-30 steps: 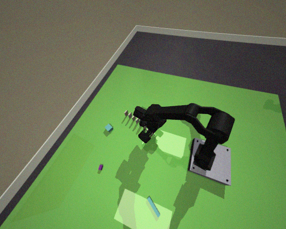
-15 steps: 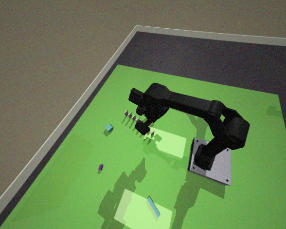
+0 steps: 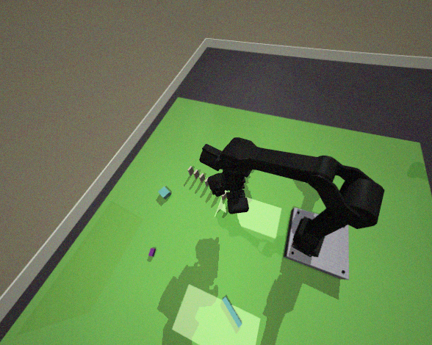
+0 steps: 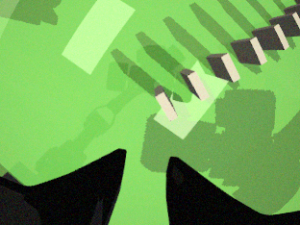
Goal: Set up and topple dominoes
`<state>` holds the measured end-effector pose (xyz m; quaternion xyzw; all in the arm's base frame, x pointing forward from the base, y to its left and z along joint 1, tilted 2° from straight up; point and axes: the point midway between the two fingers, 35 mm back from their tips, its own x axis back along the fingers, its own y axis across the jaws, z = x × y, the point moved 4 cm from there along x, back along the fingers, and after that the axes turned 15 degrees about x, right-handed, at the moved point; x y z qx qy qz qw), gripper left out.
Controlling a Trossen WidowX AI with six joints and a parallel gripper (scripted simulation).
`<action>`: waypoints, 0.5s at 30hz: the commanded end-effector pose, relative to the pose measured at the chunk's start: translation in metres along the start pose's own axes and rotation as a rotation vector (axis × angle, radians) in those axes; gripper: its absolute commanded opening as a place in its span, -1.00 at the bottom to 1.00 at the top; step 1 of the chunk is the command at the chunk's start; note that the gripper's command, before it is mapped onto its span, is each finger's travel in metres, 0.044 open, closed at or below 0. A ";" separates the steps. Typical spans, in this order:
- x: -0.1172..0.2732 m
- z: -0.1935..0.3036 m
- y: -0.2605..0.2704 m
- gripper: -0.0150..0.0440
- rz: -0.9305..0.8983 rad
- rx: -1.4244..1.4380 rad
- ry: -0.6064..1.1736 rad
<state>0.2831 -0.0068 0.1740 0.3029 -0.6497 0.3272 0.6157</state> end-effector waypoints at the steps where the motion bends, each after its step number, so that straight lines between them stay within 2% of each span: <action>1: -0.022 0.008 0.015 -0.42 0.005 0.574 -0.004; 2: -0.025 0.009 0.017 -0.49 0.005 0.654 -0.004; 4: -0.028 0.010 0.019 -0.49 0.005 0.719 -0.004; 15: -0.028 0.010 0.019 -0.49 0.005 0.719 -0.004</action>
